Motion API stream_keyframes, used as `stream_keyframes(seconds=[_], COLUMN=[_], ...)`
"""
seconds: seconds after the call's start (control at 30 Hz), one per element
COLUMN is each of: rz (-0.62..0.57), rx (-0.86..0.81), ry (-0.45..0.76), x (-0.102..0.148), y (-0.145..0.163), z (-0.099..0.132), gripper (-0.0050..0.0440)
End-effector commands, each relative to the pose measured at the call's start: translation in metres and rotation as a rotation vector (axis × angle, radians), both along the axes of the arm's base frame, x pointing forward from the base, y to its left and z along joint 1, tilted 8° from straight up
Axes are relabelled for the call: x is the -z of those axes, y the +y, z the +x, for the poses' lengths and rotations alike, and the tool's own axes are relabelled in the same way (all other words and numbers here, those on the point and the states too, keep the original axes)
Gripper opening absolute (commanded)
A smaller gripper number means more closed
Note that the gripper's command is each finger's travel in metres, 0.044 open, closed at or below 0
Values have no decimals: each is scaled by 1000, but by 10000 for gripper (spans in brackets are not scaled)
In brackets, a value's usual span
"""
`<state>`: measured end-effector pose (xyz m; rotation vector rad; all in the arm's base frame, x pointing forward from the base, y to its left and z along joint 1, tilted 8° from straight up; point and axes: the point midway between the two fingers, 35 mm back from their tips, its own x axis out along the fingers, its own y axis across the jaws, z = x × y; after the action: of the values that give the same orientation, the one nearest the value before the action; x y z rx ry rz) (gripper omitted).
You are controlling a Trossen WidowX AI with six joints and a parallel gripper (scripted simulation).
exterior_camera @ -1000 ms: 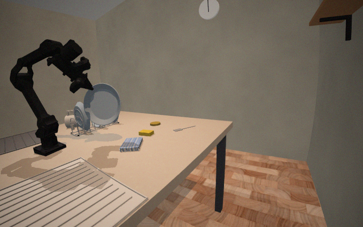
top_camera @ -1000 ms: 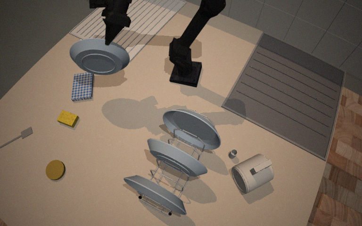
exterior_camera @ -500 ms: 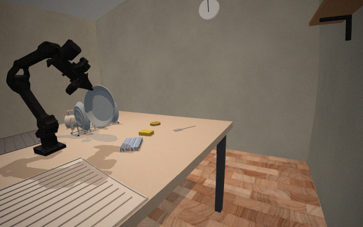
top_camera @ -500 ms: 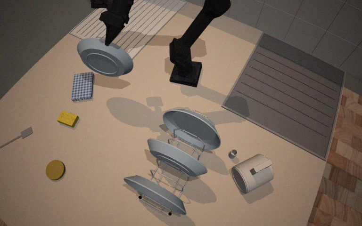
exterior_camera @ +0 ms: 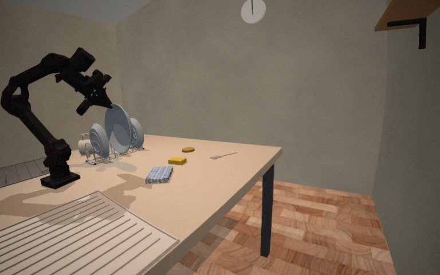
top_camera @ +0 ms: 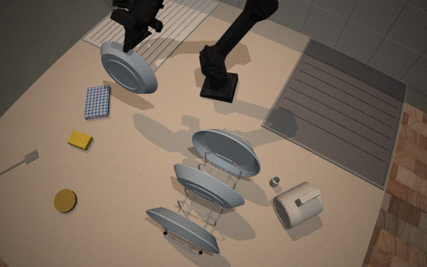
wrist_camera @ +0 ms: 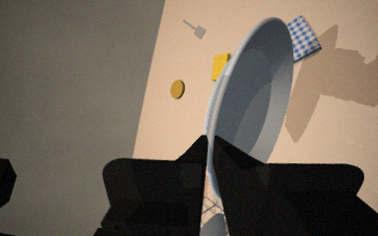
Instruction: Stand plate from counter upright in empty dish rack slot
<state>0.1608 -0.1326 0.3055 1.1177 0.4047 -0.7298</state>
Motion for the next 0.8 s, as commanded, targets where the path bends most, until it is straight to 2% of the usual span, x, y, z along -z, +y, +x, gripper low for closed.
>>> stream_keyframes(seconds=[0.0, 0.43, 0.77], rz=[-16, -9, 126], rx=[9, 18, 224], ry=[-16, -17, -52], x=[-4, -4, 1], y=[1, 1, 3], z=[0, 0, 2], gripper=[0, 0, 0])
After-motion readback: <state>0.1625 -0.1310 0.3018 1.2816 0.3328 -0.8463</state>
